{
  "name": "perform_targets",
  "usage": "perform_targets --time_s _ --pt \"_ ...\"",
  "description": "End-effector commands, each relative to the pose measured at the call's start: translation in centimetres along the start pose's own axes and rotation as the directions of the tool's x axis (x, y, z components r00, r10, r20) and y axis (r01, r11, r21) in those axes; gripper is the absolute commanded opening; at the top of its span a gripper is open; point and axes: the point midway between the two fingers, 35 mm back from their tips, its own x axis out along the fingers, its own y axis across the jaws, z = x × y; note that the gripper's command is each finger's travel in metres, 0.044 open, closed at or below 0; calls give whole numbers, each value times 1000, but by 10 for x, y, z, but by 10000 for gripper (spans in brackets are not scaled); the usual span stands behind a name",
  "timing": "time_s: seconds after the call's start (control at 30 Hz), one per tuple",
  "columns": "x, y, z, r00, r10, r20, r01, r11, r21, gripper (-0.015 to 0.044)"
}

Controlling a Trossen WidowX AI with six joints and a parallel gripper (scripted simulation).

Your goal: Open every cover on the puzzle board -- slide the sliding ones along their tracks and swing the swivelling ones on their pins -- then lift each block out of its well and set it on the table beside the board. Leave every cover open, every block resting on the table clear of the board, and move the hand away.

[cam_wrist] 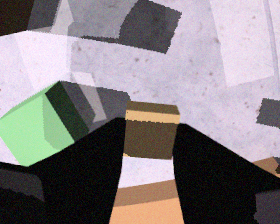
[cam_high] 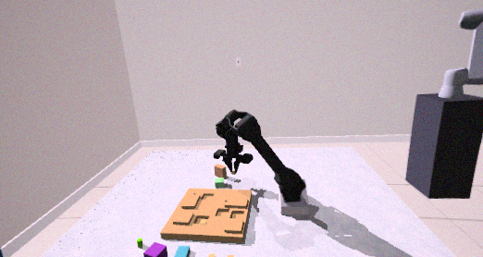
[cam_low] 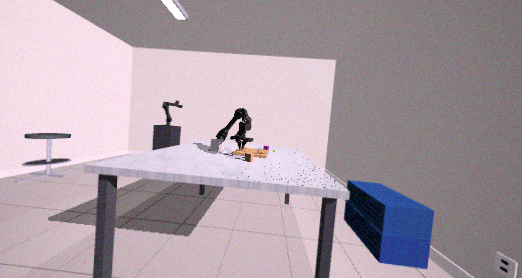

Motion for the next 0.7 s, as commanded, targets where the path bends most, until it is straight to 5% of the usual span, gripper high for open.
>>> perform_targets --time_s 0.0,0.67 --pt "12 -2 -1 1000 -8 -10 8 1000 7 80" --pt "45 -4 -2 1000 -9 -12 9 1000 6 80"
